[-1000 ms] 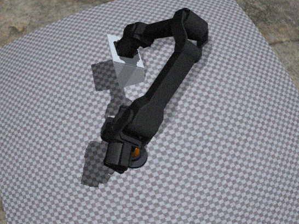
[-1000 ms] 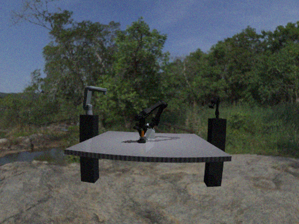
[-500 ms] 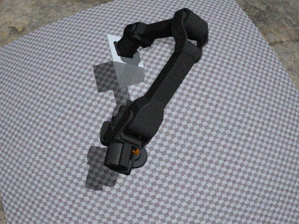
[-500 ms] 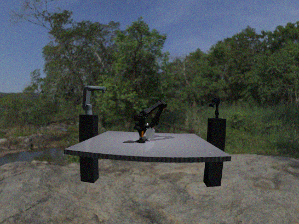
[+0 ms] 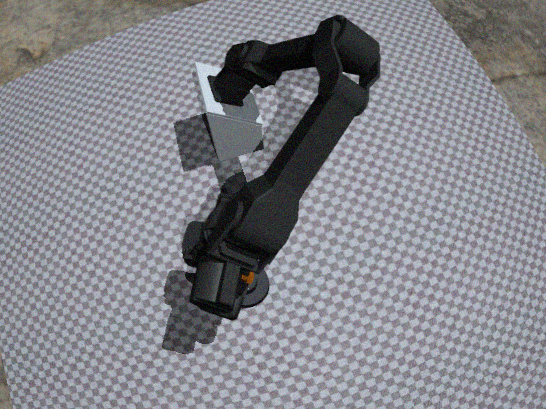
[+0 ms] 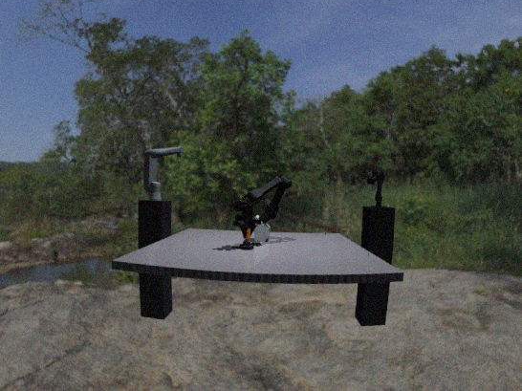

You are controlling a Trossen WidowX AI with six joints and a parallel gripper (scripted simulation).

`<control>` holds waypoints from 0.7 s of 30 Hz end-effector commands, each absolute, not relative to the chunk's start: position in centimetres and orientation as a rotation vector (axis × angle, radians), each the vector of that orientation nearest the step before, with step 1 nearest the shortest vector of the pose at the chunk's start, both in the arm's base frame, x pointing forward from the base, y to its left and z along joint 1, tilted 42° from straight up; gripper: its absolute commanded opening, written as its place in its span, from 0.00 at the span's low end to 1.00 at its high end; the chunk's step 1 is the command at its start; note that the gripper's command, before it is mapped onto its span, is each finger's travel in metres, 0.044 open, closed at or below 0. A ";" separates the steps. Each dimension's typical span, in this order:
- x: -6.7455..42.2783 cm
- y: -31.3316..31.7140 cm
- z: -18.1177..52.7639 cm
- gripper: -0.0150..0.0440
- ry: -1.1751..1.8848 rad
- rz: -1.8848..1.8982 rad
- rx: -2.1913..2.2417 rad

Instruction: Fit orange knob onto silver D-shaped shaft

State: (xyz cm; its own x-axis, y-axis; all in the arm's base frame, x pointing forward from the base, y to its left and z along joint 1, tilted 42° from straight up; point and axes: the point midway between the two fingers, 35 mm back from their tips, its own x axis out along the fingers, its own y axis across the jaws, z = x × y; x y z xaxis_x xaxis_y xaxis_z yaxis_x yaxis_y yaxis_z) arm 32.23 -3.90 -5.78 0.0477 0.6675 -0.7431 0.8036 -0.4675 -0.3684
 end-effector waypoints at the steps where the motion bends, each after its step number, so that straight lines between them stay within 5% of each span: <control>1: 32.5 -4.2 -5.5 0.25 1.531 -1.384 2.163; 21: 32.4 -3.8 -5.8 0.25 1.597 -1.164 2.038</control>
State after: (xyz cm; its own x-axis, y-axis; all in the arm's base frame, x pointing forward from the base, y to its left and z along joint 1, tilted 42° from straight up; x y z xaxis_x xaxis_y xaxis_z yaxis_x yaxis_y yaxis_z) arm 32.23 -3.86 -5.81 0.0489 0.6665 -0.7439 0.9096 -0.3374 -0.2425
